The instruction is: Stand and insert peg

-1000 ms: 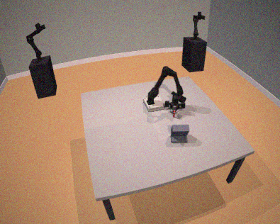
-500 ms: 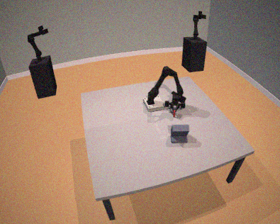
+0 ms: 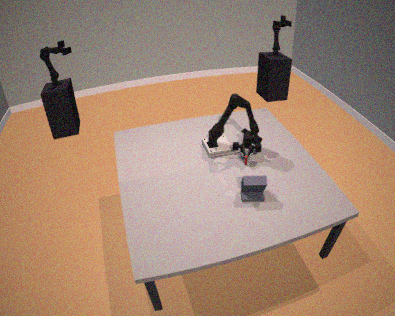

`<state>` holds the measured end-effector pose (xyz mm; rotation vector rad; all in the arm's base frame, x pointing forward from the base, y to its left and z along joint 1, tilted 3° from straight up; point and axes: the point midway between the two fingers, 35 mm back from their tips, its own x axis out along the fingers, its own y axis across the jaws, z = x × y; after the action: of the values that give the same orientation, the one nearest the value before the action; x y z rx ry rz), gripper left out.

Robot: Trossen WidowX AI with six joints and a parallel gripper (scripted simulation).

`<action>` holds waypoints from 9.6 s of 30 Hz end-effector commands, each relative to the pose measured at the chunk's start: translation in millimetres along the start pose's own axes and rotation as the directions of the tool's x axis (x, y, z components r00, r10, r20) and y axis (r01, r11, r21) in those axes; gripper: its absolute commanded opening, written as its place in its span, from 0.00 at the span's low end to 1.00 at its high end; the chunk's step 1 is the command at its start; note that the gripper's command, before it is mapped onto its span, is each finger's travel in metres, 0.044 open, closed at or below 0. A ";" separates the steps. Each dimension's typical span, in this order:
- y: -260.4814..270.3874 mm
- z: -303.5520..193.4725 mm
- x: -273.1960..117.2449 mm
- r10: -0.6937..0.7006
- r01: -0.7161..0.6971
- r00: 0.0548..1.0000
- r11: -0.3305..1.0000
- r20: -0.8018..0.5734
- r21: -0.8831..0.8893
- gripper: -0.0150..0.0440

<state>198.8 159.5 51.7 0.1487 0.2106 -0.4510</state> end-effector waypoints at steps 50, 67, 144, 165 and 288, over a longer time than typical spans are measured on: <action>2.5 -5.8 -10.1 0.022 -0.022 1.000 1.000 0.021 0.011 0.34; 3.3 -6.9 -12.8 0.029 -0.030 0.999 1.000 0.028 0.010 0.34; 5.4 -8.1 -20.6 0.057 -0.056 0.997 0.998 0.056 -0.019 0.47; 5.4 -8.1 -20.6 0.057 -0.056 0.997 0.998 0.056 -0.019 0.70; 13.6 40.7 -0.9 -0.030 0.047 0.260 0.999 -0.965 -0.018 1.00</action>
<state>212.2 164.6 103.0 0.4466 1.4819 -0.3368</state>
